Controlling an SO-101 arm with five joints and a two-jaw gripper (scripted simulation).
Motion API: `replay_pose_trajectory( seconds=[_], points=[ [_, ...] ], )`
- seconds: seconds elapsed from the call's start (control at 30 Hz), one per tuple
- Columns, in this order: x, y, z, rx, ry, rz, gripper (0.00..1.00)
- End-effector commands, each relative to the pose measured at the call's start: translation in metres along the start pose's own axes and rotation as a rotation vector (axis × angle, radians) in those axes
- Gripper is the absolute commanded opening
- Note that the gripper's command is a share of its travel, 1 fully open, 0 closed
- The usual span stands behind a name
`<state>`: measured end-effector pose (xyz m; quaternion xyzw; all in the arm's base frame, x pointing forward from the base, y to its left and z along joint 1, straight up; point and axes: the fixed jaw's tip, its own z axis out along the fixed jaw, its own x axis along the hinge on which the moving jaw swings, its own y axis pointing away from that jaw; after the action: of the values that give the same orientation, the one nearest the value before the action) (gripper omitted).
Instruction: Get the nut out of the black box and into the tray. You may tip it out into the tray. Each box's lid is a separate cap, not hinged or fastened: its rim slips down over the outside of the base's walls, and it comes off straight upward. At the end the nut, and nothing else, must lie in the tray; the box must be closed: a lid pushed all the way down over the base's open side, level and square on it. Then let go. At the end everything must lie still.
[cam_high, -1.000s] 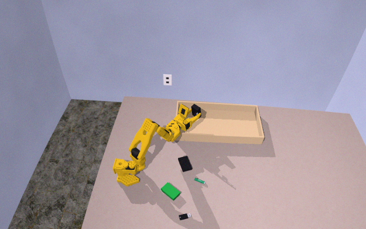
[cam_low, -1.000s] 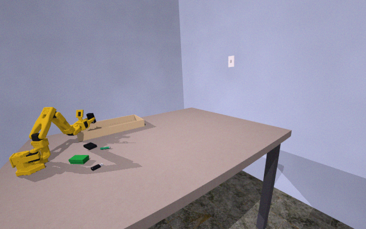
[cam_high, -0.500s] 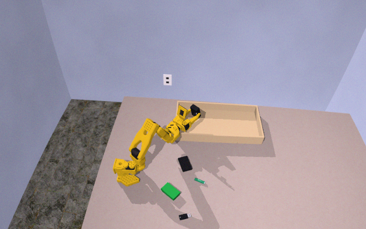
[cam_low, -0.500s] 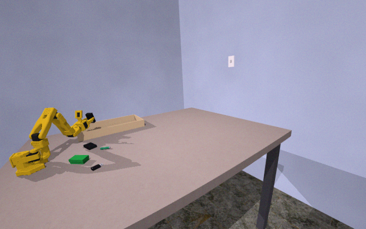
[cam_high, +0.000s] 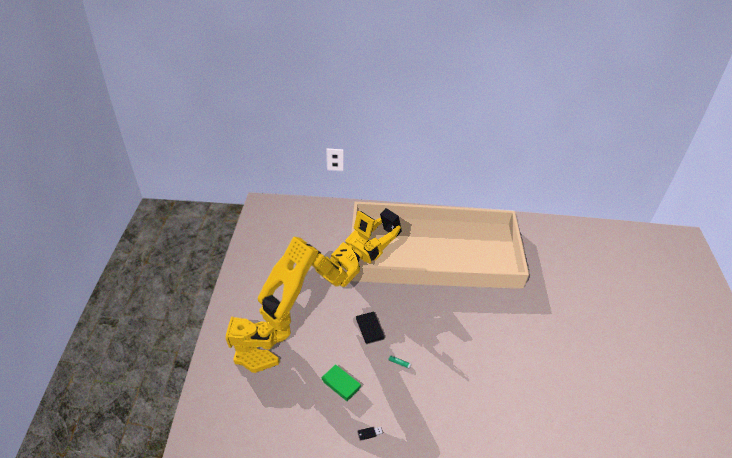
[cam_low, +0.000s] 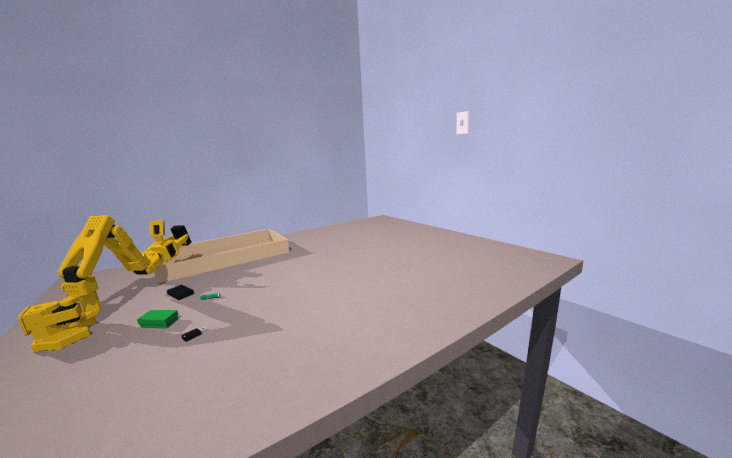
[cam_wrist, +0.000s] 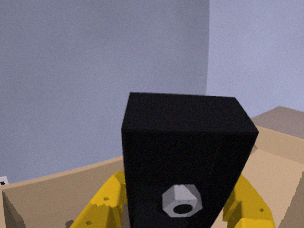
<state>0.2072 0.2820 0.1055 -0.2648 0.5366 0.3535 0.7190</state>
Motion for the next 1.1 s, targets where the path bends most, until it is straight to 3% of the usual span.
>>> replay_pose_trajectory(
  seconds=[0.0,0.43,1.07],
  points=[
    [-0.014,-0.002,0.004,0.007,-0.062,-0.013,0.20],
    [-0.015,-0.002,0.003,0.007,-0.069,-0.013,0.20],
    [-0.028,-0.001,-0.011,0.006,-0.144,-0.016,0.20]
  ],
)
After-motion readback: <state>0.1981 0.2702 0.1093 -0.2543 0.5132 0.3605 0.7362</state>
